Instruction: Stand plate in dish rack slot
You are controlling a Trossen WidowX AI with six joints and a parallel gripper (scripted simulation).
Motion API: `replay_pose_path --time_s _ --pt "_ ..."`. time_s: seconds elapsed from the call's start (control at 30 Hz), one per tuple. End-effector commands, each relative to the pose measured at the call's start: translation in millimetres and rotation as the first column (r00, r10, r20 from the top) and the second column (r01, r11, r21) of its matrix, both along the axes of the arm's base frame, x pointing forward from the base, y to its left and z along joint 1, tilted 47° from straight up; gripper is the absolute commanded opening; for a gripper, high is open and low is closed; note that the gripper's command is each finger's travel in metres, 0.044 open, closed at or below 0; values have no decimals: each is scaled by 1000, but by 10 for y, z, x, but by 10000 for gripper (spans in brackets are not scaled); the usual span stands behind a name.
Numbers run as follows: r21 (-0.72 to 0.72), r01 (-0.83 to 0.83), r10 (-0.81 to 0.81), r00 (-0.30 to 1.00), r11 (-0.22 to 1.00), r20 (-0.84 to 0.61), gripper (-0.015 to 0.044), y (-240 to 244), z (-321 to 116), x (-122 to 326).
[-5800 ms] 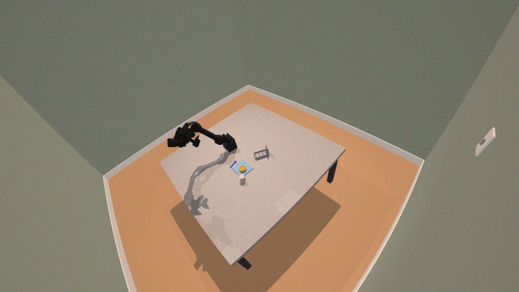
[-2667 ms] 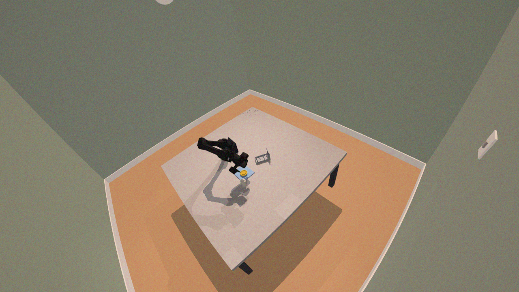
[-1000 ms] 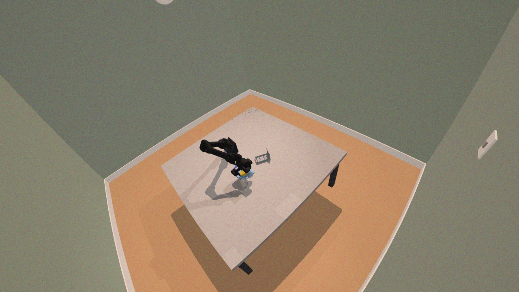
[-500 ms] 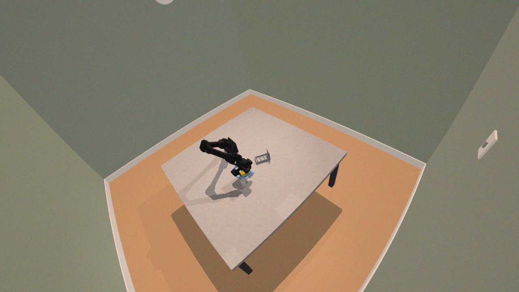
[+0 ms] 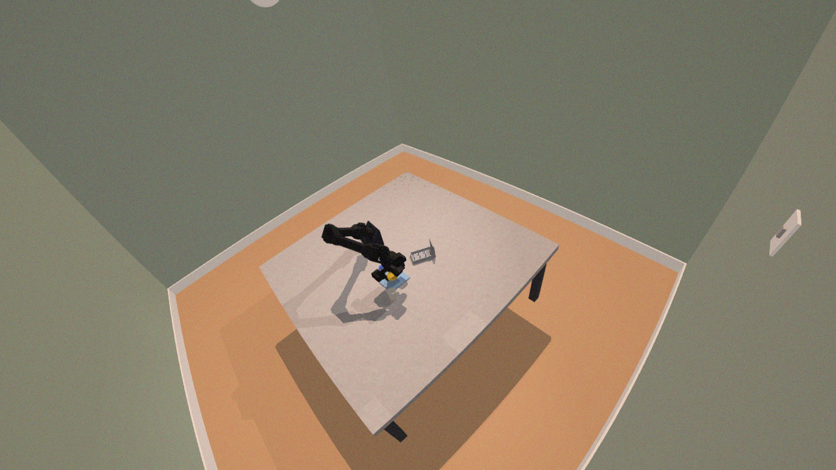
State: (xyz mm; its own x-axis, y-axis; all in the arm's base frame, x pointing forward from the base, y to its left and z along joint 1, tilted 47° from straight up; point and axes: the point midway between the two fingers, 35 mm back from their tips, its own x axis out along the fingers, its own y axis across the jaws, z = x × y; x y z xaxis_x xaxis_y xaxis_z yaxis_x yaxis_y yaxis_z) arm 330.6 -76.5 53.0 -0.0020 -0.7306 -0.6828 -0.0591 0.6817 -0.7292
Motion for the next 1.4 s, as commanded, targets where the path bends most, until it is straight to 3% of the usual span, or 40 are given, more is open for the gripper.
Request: replay_pose_path --time_s 0.0,1.0,1.13,1.37 --pt "9 -19 19 1000 1000 3 0 172 118 48" --pt "8 -108 108 994 994 -32 0 1110 980 109" --pt "10 -94 94 995 996 -18 0 1145 955 102" --pt "31 69 -73 990 997 122 0 1524 581 -67"
